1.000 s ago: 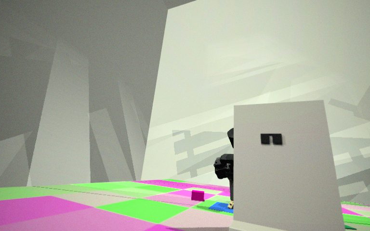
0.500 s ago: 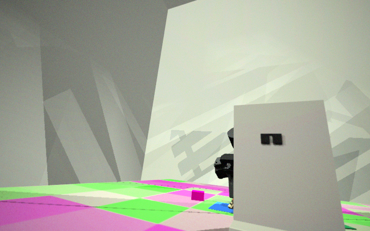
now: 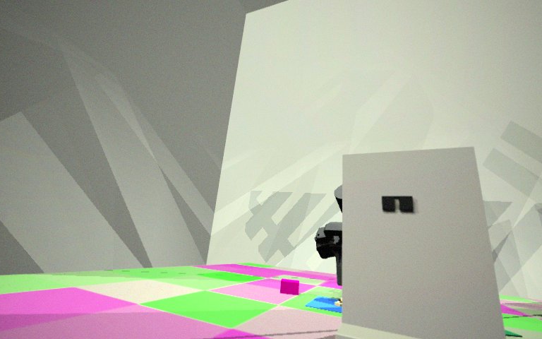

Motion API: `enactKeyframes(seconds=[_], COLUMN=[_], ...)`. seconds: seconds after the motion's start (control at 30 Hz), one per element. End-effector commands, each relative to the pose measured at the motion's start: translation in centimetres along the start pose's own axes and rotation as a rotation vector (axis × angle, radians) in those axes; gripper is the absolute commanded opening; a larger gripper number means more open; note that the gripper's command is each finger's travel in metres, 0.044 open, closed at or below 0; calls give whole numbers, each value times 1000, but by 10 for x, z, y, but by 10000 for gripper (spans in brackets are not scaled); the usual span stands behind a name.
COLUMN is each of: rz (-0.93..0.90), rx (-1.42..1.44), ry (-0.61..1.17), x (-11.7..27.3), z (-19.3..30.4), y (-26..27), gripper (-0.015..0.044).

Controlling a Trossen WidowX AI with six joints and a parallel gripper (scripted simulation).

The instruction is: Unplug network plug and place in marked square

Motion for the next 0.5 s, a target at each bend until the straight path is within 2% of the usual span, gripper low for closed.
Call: enactKeyframes(seconds=[0.0, 0.47], rz=[-3, -2], rx=[-2, -2], ry=[-1, -1], x=[3, 14], z=[0, 0], y=[1, 1], gripper=[156, 156])
Point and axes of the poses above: the point midway between the two fingers, 35 mm back from their tips, its own x axis back along the fingers, its own y axis across the jaws, z = x × y, the point moved 6 cm from there along x, back along the fingers, and after that the axes turned 4 degrees about x, right-handed, at the moved point
